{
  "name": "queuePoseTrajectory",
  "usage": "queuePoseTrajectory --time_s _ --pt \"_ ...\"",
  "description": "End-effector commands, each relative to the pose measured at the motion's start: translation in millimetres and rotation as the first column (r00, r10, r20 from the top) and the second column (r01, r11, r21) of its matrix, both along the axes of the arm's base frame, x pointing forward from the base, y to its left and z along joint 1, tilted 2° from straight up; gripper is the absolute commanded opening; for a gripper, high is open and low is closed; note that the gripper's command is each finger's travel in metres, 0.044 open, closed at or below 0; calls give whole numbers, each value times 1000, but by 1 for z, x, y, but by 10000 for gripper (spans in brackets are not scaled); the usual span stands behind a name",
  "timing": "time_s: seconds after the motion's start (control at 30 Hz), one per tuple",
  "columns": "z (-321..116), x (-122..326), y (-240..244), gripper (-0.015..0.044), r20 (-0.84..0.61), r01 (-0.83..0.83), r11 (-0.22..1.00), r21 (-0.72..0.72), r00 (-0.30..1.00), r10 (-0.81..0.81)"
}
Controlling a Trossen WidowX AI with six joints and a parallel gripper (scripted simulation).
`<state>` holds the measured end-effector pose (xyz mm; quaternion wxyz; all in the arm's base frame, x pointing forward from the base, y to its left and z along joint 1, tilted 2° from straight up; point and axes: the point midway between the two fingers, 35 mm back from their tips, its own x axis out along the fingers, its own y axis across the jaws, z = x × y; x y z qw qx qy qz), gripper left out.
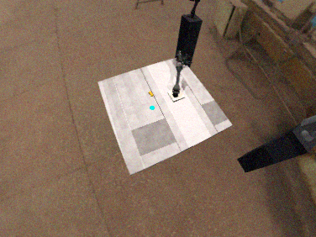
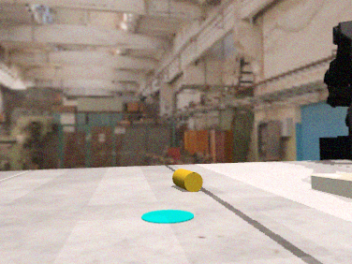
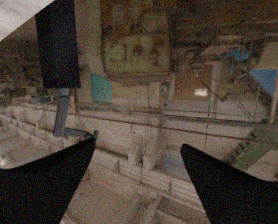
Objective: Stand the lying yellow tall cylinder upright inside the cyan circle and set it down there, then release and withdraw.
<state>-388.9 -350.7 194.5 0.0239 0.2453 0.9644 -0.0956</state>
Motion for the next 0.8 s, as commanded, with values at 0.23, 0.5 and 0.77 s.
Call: queuePoseTrajectory --time_s 0.23,0.5,0.77 --pt "-11 76 -61 309 0 -200 909 -367 977 215" --pt "-24 202 -111 309 60 -247 659 -710 912 406" --pt "-36 338 -117 309 197 -50 424 -904 833 518"
